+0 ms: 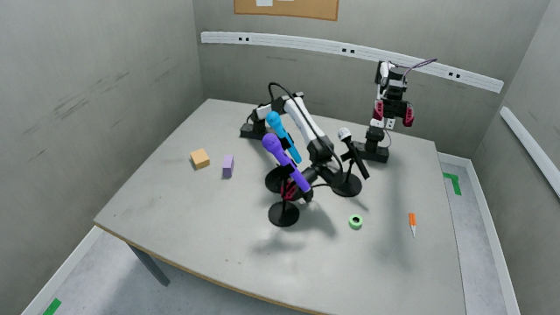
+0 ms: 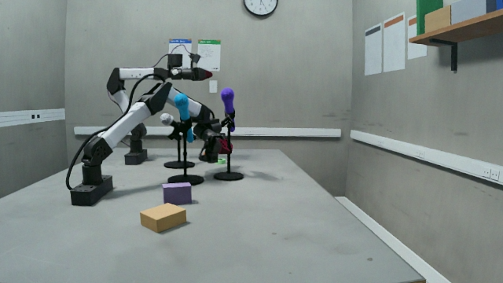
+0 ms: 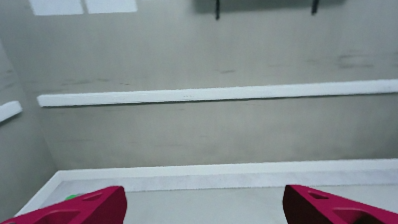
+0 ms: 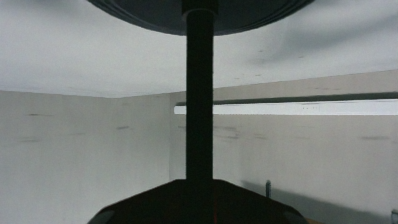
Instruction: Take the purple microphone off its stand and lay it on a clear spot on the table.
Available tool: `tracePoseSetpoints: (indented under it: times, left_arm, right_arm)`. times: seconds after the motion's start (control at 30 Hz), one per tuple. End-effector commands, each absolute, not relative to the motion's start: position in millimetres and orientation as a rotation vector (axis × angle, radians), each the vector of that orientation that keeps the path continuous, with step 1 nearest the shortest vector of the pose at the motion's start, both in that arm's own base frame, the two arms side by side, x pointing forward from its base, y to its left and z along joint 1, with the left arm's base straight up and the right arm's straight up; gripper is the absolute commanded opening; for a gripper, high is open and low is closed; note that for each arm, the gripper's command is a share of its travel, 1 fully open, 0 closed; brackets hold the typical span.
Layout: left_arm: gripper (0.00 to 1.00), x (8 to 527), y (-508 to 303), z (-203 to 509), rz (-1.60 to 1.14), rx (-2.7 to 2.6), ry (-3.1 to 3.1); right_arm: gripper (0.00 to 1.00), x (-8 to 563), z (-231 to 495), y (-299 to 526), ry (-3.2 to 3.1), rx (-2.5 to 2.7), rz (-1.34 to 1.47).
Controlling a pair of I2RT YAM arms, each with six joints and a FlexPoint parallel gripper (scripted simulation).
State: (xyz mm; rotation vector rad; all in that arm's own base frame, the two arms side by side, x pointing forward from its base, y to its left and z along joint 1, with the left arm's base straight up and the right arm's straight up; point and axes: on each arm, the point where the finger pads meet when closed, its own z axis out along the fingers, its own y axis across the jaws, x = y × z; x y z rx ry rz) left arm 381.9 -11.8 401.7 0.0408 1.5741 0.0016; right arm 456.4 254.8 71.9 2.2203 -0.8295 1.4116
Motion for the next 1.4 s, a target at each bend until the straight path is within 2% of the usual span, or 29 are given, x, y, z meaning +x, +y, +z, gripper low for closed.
tracePoseSetpoints:
  times: [0.0,0.7,1.37]
  left_arm:
    - [0.79,391,-30,415,0.024,0.123,1.564]
    - [0.79,435,-162,405,-0.002,0.534,1.568]
    - [0.79,436,-294,380,-0.027,0.879,1.483]
  right_arm:
    - [0.00,467,119,260,-0.951,2.225,1.523]
    - [0.00,467,119,260,-0.951,2.225,1.523]
    - [0.00,467,119,260,-0.951,2.225,1.523]
